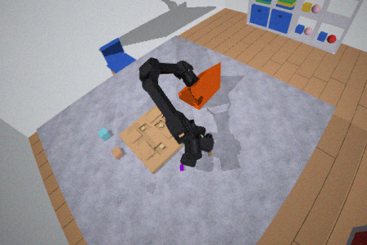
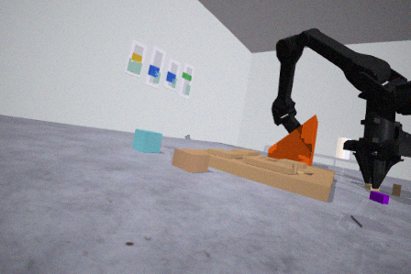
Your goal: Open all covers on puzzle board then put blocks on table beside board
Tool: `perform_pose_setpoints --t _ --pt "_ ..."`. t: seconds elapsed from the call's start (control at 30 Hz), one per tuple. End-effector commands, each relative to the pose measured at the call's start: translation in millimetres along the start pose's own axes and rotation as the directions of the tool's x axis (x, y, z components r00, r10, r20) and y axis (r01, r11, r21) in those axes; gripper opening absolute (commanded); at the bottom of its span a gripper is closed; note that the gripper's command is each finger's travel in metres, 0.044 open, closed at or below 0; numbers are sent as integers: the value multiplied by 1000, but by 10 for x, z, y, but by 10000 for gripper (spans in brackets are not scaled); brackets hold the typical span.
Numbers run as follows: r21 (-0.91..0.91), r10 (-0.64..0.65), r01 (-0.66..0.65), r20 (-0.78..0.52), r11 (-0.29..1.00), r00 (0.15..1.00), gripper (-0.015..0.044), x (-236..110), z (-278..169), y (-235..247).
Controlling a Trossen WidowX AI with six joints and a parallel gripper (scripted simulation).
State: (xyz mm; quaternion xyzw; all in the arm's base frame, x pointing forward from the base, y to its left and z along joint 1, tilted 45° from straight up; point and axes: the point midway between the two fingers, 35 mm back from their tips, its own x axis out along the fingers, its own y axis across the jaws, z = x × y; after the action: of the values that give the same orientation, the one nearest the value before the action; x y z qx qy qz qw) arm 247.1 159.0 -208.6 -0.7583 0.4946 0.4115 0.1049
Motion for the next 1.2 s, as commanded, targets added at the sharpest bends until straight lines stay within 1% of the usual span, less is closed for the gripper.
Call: perform_pose_setpoints --t 0.0,0.17,0.6,0.63,1.17 --pt "-10 8 -8 -10 1000 1000 80 78 -6 47" --pt "-10 8 -8 -10 1000 1000 80 81 -6 48" --pt "-3 5 -5 -2 1000 1000 421 50 0 22" --pt "-3 5 -5 -2 1000 1000 440 34 1 20" --pt "-8 6 -6 -4 1000 1000 440 -471 11 13"
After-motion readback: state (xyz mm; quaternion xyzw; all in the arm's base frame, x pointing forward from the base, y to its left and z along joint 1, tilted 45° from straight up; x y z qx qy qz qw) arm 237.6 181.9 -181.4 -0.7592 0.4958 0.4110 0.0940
